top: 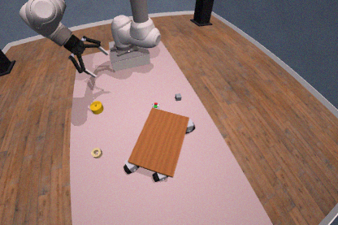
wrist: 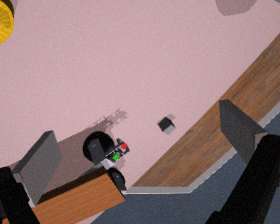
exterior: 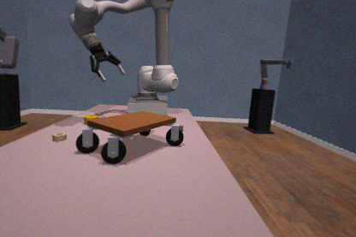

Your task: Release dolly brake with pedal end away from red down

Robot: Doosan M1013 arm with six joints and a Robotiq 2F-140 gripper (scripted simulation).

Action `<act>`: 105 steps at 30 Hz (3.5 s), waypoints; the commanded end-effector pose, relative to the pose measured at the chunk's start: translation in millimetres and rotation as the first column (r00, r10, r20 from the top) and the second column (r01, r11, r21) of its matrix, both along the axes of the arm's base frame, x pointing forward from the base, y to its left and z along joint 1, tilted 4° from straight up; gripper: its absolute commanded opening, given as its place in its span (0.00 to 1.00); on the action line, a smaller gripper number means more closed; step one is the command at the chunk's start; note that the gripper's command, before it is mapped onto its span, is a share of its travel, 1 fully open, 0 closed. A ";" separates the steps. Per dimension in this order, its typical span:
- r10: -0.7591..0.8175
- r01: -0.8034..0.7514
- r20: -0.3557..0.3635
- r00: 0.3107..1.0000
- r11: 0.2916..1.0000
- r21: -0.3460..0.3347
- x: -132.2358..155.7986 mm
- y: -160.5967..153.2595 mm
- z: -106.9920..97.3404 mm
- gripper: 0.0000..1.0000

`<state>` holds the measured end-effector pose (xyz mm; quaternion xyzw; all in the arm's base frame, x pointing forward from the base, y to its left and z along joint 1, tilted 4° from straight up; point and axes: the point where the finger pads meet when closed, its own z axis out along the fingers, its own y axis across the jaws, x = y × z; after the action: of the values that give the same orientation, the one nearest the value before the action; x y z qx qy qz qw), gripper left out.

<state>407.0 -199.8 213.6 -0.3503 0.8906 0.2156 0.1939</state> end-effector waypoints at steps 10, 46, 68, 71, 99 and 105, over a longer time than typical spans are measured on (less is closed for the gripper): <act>0.000 0.000 0.000 1.000 1.000 0.000 0.0 0.0 0.1 1.00; 0.301 -0.337 -0.161 0.940 0.746 -0.575 242.9 212.4 -46.3 0.00; 0.304 -0.338 -0.159 0.939 0.742 -0.579 246.1 213.9 -85.2 0.00; 0.304 -0.338 -0.159 0.939 0.742 -0.579 246.1 213.9 -85.2 0.00; 0.304 -0.338 -0.159 0.939 0.742 -0.579 246.1 213.9 -85.3 0.00; 0.304 -0.338 -0.159 0.939 0.742 -0.579 246.1 213.9 -86.2 0.00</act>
<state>652.8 14.6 131.3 -0.5350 0.8440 -0.0354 0.0096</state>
